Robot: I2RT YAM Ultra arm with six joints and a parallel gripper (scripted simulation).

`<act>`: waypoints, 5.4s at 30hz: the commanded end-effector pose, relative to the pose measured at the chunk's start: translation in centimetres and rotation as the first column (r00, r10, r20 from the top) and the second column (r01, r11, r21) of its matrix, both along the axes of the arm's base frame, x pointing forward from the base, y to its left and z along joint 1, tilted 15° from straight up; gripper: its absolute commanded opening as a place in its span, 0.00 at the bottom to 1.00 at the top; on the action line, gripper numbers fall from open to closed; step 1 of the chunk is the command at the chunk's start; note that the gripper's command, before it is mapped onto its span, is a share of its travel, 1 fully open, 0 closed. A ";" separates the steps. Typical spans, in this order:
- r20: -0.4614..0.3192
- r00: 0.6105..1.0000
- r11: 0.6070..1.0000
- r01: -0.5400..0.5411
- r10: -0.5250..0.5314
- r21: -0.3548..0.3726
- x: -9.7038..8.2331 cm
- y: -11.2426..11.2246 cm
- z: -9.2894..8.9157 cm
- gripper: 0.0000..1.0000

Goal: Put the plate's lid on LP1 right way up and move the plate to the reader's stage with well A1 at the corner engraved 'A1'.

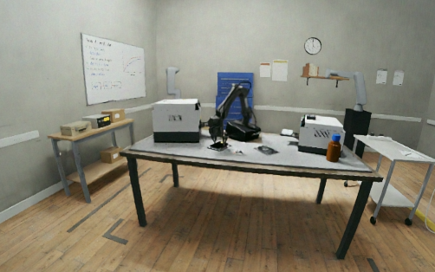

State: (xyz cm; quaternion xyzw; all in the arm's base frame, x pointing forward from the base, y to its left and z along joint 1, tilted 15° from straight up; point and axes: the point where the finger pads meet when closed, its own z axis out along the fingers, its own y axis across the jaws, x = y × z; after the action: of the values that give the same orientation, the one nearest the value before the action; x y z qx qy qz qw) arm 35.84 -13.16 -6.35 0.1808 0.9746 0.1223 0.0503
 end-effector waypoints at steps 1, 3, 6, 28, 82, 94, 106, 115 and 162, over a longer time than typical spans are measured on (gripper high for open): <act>0.027 0.999 1.000 0.022 -0.021 -0.017 0.4 -0.9 0.6 0.85; 0.010 1.000 1.000 0.019 -0.019 -0.008 -0.1 -0.5 0.0 0.85; 0.001 1.000 1.000 0.016 -0.016 -0.004 -0.1 -0.3 -0.6 0.85; 0.014 1.000 1.000 0.006 -0.006 -0.008 0.3 -0.1 -0.2 0.85; 0.039 0.999 1.000 0.009 -0.008 -0.024 0.6 -1.1 2.1 1.00; 0.039 0.999 1.000 0.009 -0.008 -0.023 0.3 -1.4 3.7 1.00; 0.039 0.999 1.000 0.009 -0.008 -0.023 0.1 -1.7 5.0 1.00; 0.039 0.999 1.000 0.010 -0.009 -0.022 -0.1 -1.8 5.9 1.00; 0.014 1.000 1.000 0.005 -0.005 -0.009 -1.3 -2.1 9.3 1.00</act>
State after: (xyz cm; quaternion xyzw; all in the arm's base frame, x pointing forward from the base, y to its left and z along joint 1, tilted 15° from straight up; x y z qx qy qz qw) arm 34.34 -14.78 2.11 0.1800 0.9748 0.1230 0.0468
